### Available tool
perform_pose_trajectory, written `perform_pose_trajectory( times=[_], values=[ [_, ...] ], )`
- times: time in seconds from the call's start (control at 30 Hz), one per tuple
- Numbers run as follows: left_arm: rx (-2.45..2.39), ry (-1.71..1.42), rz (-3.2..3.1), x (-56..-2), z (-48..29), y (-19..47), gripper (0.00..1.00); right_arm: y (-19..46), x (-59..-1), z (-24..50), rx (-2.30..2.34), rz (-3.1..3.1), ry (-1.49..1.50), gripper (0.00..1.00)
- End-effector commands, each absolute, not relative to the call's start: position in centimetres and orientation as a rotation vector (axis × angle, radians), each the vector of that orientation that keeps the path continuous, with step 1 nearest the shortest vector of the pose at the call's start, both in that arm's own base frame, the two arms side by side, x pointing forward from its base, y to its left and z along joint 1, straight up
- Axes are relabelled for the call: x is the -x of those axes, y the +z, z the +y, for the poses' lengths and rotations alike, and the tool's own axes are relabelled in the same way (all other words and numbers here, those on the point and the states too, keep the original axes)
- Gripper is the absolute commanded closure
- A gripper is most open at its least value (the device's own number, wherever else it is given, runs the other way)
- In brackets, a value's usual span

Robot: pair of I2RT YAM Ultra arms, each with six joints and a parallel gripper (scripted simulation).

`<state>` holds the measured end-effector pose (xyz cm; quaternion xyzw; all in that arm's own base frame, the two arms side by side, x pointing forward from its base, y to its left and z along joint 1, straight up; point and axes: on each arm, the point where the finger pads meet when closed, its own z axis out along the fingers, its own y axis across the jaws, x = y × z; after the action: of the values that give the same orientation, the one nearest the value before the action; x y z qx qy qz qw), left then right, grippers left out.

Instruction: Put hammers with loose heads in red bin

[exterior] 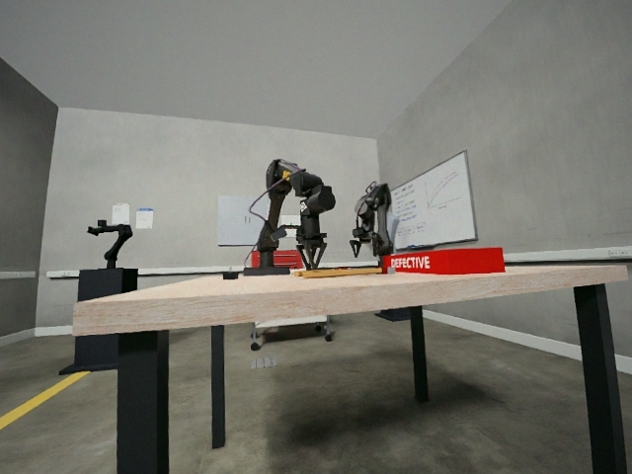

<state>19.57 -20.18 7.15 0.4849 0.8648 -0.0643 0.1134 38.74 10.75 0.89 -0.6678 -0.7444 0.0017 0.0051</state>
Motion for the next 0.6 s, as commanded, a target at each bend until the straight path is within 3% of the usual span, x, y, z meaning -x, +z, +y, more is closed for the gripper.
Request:
perform_pose_trajectory(
  times=[0.0, 0.57],
  values=[
    [-1.408, -0.189, 2.529, -20.1, -20.1, 7.7, 0.0, 2.6, -39.8, 10.4, 2.132, -2.329, -0.039, 0.46],
    [-1.41, -0.191, 2.528, -19.9, -20.3, 7.7, 0.0, 0.0, -39.8, 10.1, 2.129, -2.325, -0.026, 0.46]
  ],
)
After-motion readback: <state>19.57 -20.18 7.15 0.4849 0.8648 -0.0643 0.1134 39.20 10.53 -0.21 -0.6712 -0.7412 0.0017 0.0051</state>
